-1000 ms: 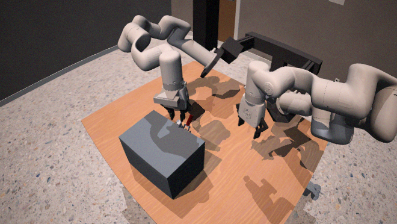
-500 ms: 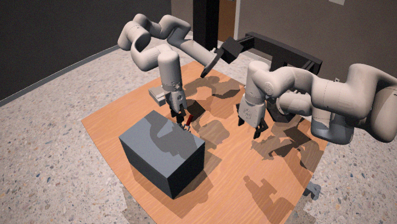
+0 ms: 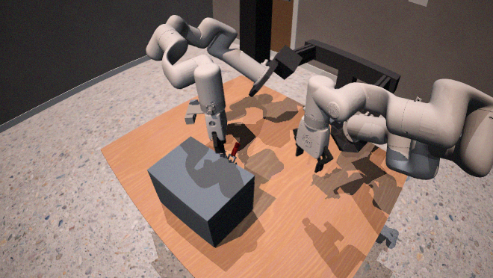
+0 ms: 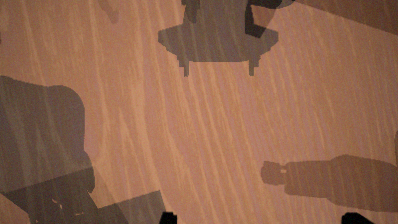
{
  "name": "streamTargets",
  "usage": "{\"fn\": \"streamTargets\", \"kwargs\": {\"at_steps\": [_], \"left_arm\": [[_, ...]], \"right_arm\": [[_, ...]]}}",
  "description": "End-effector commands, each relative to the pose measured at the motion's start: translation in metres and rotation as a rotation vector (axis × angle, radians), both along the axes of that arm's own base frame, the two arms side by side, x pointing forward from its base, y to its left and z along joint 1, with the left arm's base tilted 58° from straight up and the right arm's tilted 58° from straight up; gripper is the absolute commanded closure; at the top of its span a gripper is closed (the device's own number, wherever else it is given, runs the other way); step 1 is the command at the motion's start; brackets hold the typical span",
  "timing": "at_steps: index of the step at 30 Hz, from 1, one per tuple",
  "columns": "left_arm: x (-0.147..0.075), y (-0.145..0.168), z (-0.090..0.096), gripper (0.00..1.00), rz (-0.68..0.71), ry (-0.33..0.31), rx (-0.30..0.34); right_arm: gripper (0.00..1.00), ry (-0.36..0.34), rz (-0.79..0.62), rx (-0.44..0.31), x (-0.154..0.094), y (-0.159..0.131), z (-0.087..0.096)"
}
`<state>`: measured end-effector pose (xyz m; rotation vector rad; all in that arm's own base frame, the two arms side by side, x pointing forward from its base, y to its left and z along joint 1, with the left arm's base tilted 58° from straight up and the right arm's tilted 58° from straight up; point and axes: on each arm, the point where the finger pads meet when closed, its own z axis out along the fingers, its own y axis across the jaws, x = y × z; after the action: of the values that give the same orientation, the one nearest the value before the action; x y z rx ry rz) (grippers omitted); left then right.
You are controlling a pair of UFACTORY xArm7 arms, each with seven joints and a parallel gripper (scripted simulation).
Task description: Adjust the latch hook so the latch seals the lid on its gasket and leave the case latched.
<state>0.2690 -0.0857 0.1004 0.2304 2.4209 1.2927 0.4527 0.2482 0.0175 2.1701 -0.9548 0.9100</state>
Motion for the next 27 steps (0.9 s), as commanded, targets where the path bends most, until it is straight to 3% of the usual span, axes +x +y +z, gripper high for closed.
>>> {"fn": "streamTargets", "kwargs": {"at_steps": [1, 2, 3, 17, 19, 20, 27], "left_arm": [[0.0002, -0.0016, 0.0003, 0.00, -0.003, -0.001, -0.002], [0.0002, -0.0016, 0.0003, 0.00, -0.003, -0.001, -0.002], [0.0002, -0.0016, 0.0003, 0.00, -0.003, -0.001, -0.002], [0.0002, -0.0016, 0.0003, 0.00, -0.003, -0.001, -0.002], [0.0002, -0.0016, 0.0003, 0.00, -0.003, -0.001, -0.002], [0.0002, -0.0016, 0.0003, 0.00, -0.003, -0.001, -0.002], [0.0002, -0.0016, 0.0003, 0.00, -0.003, -0.001, -0.002]], "right_arm": [[0.59, -0.179, -0.121, 0.088, -0.0006, 0.0030, 0.0005], [0.59, -0.179, -0.121, 0.088, -0.0006, 0.0030, 0.0005], [0.59, -0.275, -0.200, 0.137, -0.0006, 0.0030, 0.0005], [0.59, -0.707, -0.557, 0.357, -0.0004, 0.0032, 0.0005], [0.59, -0.707, -0.557, 0.357, -0.0004, 0.0032, 0.0005], [0.59, -0.805, -0.634, 0.405, -0.0004, 0.0032, 0.0005], [0.59, -1.012, -0.796, 0.505, -0.0004, 0.0032, 0.0005]]}}
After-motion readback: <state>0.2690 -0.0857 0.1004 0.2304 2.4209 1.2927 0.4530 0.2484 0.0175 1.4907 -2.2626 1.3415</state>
